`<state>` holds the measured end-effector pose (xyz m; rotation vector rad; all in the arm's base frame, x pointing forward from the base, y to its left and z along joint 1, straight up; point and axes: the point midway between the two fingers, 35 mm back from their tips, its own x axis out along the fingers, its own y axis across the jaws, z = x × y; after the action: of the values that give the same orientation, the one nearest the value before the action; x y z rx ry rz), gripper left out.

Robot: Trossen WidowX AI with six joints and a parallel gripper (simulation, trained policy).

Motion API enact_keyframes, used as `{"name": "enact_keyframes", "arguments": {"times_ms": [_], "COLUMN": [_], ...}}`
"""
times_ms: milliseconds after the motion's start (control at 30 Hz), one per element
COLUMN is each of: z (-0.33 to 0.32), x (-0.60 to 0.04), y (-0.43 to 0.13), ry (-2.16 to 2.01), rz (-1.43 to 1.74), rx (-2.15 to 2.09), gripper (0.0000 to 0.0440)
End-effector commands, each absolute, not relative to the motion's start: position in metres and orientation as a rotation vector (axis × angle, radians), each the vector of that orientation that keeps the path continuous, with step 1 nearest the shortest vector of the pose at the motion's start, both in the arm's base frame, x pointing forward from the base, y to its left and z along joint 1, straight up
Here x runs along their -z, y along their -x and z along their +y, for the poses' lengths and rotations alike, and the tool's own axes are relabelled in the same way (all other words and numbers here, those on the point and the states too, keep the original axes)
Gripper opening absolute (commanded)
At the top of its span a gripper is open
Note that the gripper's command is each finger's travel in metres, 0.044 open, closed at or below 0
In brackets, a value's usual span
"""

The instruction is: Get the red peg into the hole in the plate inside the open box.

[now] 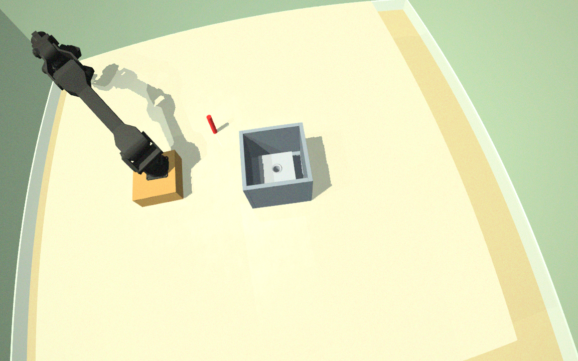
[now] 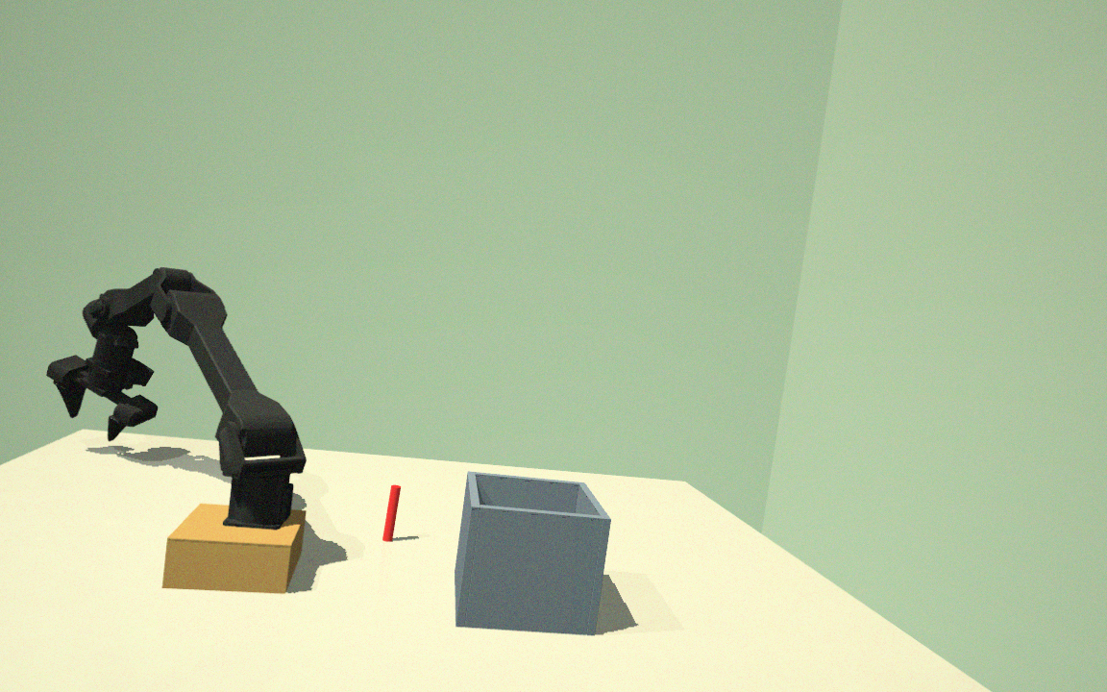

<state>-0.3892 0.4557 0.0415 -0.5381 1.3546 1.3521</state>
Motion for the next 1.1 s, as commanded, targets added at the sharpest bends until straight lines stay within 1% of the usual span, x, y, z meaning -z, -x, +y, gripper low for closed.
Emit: {"name": "enact_keyframes", "arguments": {"times_ms": [0,67,300,500,767,1067], "z": [0.461,0.473,0.504,0.513,0.502,0.463], "x": [-0.044,-0.051,-0.077,-0.098,-0.121,-0.142], "y": [0.38,0.353,0.252,0.164,0.05,-0.061], "ry": [0.525,0.489,0.342,0.224,0.065,-0.122], "rz": [1.349,1.341,1.333,1.319,1.299,1.285], "rx": [-1.333,-1.28,-1.063,-0.873,-0.621,-0.34], "gripper": [0.0419,0.0439,0.044,0.044,0.044,0.044]}}
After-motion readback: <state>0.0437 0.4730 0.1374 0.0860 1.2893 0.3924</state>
